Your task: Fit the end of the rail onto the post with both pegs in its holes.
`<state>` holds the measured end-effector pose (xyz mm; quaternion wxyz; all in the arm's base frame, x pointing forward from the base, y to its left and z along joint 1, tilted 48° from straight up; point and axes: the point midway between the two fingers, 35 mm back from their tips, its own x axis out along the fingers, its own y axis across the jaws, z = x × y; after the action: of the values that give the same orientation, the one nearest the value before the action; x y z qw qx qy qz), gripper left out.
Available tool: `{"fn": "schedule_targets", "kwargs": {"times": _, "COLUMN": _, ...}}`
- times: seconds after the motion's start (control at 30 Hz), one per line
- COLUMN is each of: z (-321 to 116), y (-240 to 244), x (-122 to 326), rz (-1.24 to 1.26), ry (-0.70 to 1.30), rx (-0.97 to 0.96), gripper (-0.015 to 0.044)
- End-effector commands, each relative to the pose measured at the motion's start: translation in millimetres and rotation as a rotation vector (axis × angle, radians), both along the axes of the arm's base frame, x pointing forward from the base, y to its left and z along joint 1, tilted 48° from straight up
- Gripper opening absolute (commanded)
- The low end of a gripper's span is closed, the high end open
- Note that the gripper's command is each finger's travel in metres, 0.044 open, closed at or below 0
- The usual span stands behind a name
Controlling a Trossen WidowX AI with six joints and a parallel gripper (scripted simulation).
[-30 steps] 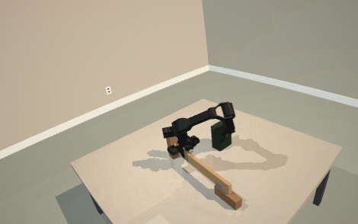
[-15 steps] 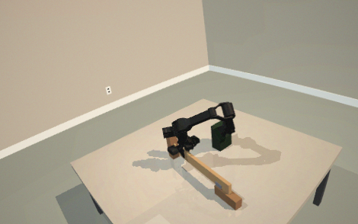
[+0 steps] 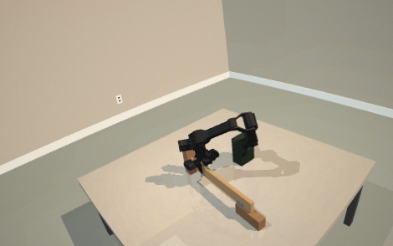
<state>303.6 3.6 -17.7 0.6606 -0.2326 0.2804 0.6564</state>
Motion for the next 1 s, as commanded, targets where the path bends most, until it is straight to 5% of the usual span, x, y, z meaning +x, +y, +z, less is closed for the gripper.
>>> {"fn": "schedule_targets", "kwargs": {"times": 0.0, "z": -0.8, "y": -3.9, "x": 0.7, "rz": -0.005, "ry": -0.007, "rx": -0.003, "gripper": 0.0}}
{"fn": "schedule_targets", "kwargs": {"times": 0.97, "z": -5.8, "y": -11.3, "x": 0.5, "rz": -0.005, "ry": -0.007, "rx": -0.004, "gripper": 0.0}}
